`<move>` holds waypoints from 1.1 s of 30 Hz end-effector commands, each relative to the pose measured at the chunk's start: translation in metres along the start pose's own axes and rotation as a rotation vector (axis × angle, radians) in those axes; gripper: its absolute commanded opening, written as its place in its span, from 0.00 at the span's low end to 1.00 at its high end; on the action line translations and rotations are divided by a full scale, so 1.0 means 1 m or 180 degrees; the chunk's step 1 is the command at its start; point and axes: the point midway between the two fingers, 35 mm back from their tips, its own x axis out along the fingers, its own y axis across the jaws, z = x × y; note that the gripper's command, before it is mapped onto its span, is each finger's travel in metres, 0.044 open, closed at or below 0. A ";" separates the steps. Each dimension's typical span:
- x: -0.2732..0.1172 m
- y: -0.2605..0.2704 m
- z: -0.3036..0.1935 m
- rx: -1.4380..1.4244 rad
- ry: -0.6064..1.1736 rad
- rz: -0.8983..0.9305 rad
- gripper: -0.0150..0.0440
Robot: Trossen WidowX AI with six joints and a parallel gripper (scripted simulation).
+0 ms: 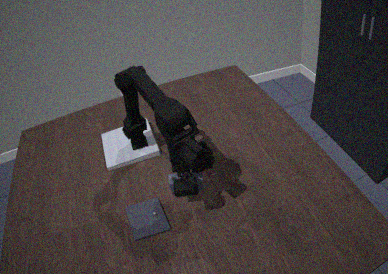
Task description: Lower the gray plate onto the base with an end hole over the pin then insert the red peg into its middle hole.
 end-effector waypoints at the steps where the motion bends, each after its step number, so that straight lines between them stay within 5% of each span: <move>1: -0.018 0.000 -0.002 -0.0036 -0.0011 -0.0044 0.25; 12: -0.038 0.003 -0.005 -0.0064 0.0004 -0.0029 0.25; 33: -0.007 -0.020 -0.059 -0.0227 0.0022 -0.0038 0.25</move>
